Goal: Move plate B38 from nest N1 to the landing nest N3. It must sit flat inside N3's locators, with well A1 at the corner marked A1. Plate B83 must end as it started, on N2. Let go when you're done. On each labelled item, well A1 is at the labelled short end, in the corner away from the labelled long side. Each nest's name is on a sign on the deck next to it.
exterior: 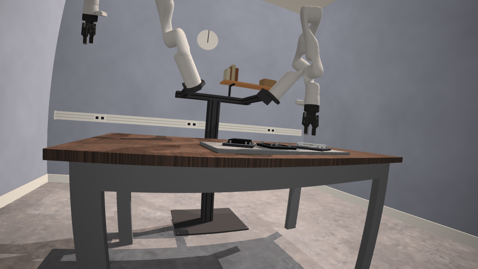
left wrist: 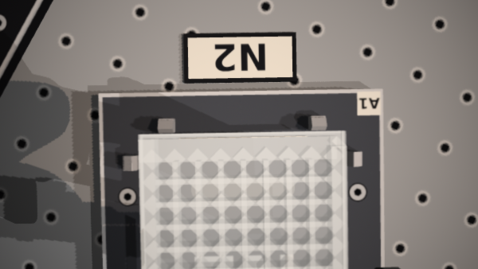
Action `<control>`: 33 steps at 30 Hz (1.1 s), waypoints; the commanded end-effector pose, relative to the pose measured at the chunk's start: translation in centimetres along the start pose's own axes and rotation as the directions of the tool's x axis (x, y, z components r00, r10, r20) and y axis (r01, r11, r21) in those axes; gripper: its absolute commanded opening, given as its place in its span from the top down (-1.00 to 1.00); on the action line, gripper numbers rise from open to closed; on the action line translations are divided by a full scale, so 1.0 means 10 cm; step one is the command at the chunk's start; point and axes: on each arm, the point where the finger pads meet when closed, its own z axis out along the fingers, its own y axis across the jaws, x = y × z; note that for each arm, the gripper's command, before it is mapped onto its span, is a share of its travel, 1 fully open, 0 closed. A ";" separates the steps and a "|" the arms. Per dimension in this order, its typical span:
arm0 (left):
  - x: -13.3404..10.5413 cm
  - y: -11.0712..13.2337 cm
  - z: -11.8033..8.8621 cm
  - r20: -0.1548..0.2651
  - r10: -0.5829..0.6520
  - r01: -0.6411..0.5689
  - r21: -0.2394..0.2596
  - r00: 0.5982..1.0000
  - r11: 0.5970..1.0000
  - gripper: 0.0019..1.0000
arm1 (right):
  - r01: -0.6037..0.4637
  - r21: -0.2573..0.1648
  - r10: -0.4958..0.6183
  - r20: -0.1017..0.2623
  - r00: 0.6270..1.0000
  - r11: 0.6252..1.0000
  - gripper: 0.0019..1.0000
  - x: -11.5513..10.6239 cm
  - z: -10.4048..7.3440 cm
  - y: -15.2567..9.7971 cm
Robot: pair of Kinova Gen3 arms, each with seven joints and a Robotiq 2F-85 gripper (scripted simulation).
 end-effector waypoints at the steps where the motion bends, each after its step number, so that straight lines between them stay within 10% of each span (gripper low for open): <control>1: -0.01 0.01 0.00 -0.001 0.000 0.000 0.004 1.000 1.000 -1.00 | -0.001 0.003 0.001 0.002 1.000 1.000 -1.00 0.00 -0.02 -0.02; 14: 0.11 -0.22 -0.01 0.003 0.326 -0.326 0.004 0.946 0.946 -1.00 | -0.001 0.003 0.001 0.002 1.000 1.000 -1.00 0.00 -0.02 -0.02; 33: 0.40 -0.71 -0.01 0.004 0.822 -0.822 0.001 0.570 0.570 -1.00 | -0.001 0.003 0.001 0.002 1.000 1.000 -1.00 0.00 -0.02 -0.02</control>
